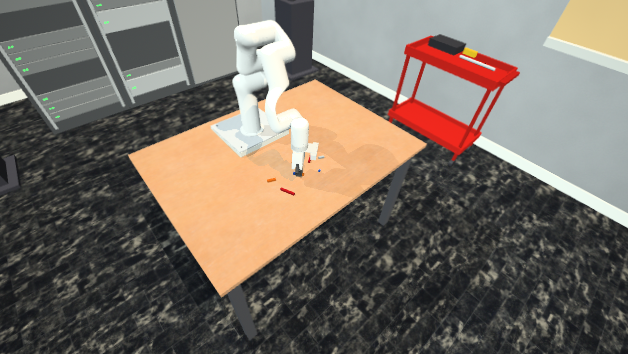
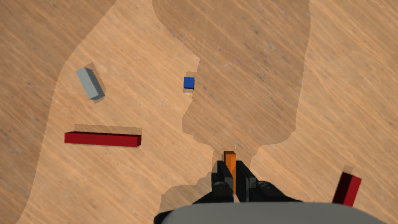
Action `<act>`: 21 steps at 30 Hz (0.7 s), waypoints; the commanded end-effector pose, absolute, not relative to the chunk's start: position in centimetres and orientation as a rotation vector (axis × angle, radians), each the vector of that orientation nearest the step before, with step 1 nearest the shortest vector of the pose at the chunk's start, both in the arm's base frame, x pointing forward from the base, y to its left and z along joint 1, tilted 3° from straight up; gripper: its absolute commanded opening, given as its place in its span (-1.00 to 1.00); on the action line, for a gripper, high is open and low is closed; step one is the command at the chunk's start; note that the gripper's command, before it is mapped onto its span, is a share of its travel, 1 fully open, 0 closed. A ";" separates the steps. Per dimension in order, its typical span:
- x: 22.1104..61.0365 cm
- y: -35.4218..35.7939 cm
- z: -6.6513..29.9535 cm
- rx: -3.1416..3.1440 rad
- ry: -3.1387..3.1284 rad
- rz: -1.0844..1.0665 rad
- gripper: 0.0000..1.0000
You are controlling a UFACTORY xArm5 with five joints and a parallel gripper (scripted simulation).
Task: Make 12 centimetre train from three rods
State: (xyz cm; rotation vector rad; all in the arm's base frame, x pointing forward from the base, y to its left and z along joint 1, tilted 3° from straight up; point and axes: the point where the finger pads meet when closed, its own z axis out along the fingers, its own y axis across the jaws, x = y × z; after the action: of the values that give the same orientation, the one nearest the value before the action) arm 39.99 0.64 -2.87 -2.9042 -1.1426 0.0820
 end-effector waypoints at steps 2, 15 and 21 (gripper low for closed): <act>40.1 0.6 -2.8 -2.905 -1.143 0.077 -0.92; 40.1 0.6 -2.8 -2.905 -1.143 0.077 -0.92; 40.1 0.6 -2.8 -2.905 -1.143 0.077 -0.84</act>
State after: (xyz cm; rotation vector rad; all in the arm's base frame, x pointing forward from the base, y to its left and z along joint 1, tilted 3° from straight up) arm 39.99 0.64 -2.87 -2.9041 -1.1426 0.0820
